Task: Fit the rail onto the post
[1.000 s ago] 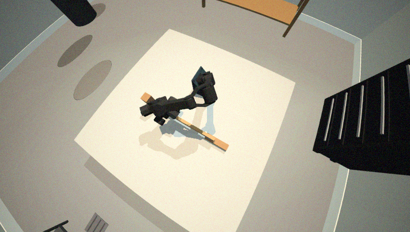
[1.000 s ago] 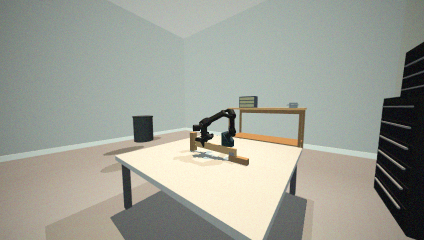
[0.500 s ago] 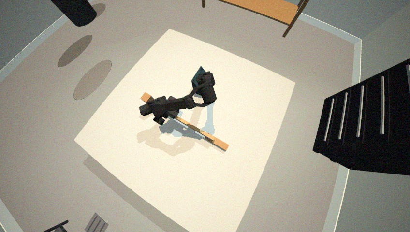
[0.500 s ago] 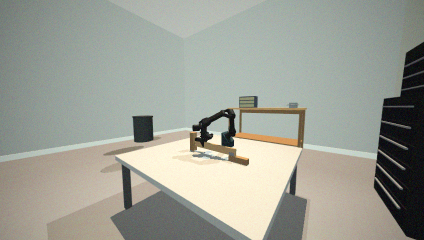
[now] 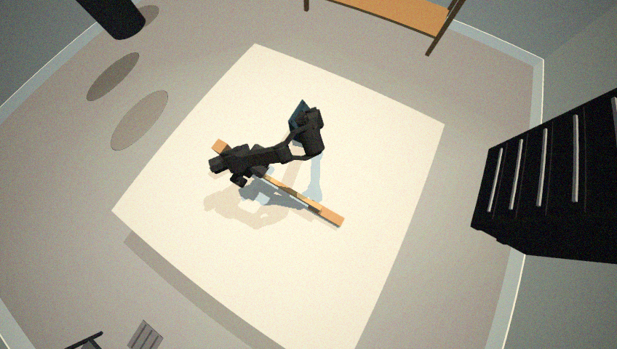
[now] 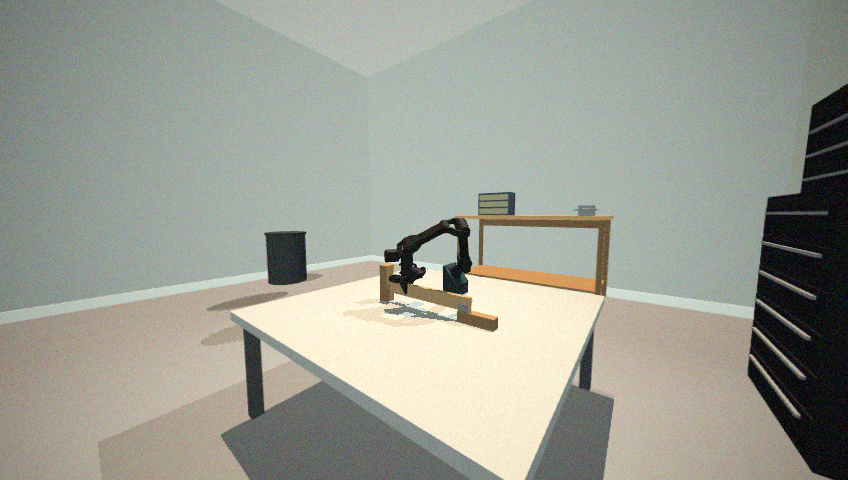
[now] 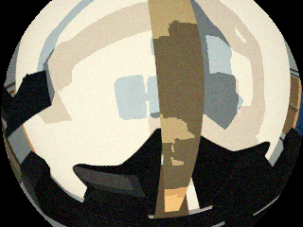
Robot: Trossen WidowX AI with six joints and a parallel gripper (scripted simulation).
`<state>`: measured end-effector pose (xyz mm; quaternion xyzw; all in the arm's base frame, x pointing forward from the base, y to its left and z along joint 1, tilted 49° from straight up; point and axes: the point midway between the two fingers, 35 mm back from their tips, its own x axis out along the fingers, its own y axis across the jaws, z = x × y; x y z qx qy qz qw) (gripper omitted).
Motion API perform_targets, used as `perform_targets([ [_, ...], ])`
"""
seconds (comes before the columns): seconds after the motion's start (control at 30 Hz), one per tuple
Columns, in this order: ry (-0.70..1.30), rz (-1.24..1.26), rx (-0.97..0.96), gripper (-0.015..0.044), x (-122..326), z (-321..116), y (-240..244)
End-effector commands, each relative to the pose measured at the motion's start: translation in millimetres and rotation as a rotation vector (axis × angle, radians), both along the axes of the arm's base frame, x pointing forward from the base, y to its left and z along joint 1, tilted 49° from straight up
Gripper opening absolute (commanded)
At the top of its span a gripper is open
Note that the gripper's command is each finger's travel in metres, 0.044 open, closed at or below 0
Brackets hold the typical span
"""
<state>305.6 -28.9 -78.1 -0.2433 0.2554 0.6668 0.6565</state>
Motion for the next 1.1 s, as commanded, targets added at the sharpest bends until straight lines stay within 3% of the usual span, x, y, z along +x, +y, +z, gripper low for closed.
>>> perform_targets([
  [0.0,-0.006,-0.005,-0.005,0.0000,1.3,-0.4,-4.4],
  [1.07,-0.006,-0.005,-0.005,0.0000,1.3,-6.9,-10.3],
])
